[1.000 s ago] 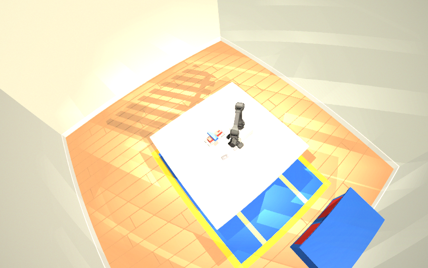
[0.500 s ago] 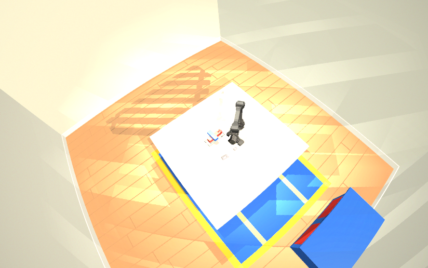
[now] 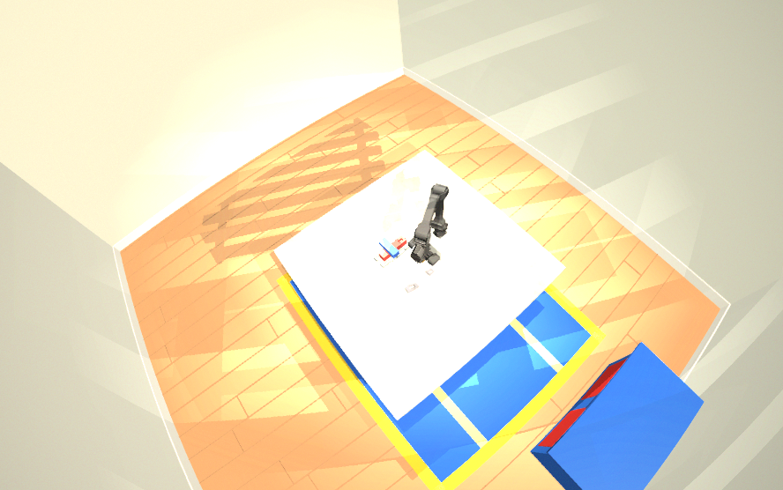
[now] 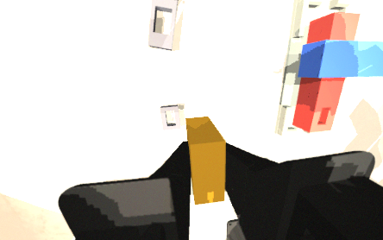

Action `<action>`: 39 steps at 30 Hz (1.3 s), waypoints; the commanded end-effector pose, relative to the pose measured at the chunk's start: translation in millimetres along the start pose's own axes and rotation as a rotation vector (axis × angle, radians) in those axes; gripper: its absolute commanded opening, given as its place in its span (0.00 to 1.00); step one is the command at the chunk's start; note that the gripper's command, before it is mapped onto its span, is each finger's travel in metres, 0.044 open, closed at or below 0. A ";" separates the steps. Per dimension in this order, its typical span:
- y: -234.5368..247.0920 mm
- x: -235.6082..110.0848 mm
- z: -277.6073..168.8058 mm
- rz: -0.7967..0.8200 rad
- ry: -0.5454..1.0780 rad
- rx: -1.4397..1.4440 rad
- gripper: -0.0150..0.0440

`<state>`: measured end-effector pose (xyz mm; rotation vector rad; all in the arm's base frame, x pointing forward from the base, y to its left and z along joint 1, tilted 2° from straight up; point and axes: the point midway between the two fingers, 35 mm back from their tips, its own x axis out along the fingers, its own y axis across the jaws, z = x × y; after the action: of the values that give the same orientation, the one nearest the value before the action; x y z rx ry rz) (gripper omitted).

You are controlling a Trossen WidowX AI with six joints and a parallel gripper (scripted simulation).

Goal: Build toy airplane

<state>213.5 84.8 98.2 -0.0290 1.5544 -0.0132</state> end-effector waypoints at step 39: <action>-132.0 26.5 14.0 -0.009 0.004 0.013 0.25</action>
<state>231.3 -37.5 78.0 -0.0233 1.5564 -0.0331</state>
